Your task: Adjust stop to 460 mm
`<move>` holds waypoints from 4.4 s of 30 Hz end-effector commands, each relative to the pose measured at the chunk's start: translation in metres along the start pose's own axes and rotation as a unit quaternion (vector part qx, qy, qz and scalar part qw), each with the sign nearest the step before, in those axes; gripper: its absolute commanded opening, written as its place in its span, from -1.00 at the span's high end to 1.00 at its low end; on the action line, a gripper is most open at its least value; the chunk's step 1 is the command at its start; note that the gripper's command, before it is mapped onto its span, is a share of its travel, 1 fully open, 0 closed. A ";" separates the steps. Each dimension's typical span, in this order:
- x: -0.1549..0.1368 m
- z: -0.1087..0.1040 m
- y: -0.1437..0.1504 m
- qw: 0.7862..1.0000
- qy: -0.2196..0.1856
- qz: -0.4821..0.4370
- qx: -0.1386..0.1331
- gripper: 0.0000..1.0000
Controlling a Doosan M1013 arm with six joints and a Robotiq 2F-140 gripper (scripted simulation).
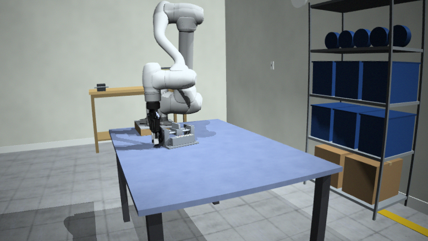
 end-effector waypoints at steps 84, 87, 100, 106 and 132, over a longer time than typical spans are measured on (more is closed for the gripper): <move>-0.002 -0.054 -0.009 1.000 0.000 0.000 0.001 0.92; -0.002 -0.054 -0.009 1.000 0.000 0.000 0.001 0.92; -0.002 -0.054 -0.009 1.000 0.000 0.000 0.001 0.92; -0.002 -0.054 -0.009 1.000 0.000 0.000 0.001 0.92; -0.002 -0.055 -0.009 1.000 0.000 0.000 0.001 0.92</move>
Point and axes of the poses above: the point where the finger pads meet when closed, its own z axis out along the fingers, its own y axis across the jaws, x = y × z, the point moved 8 cm from there along -z, back along the fingers, and after that the axes turned 10 degrees about z, right-handed, at the moved point
